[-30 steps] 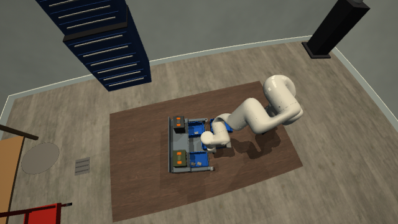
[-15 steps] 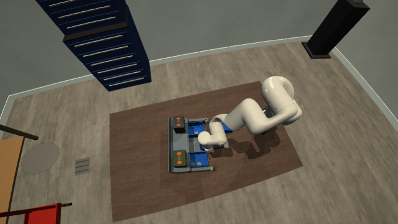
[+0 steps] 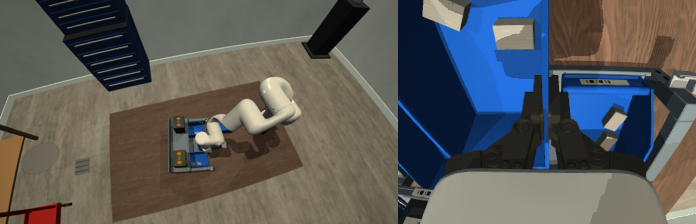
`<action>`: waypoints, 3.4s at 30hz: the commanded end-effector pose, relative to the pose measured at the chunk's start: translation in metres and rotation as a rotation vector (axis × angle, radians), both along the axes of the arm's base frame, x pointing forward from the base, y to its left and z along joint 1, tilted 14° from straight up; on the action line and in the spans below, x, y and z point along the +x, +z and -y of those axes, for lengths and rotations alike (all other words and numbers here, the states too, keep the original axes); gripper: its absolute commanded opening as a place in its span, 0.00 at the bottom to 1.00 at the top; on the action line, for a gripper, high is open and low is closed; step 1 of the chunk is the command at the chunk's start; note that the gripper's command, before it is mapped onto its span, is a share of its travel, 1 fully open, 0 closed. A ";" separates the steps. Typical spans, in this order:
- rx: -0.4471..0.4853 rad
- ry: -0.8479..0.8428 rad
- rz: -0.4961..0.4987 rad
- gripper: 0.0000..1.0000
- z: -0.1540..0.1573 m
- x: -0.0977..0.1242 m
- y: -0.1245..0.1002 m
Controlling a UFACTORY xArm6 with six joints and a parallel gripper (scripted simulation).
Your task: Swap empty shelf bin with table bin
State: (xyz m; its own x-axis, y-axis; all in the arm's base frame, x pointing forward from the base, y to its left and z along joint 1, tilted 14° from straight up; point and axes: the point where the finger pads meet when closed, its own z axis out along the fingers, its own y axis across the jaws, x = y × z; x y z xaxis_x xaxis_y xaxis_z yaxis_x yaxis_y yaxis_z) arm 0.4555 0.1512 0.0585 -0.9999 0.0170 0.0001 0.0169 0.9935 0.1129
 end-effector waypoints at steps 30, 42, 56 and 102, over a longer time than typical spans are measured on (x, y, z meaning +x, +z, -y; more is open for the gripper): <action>0.001 0.000 0.004 0.00 0.000 0.018 0.005; 0.001 0.000 0.004 0.00 0.000 0.019 0.005; 0.001 0.000 0.004 0.00 0.000 0.019 0.005; 0.001 0.000 0.005 0.00 -0.001 0.022 -0.010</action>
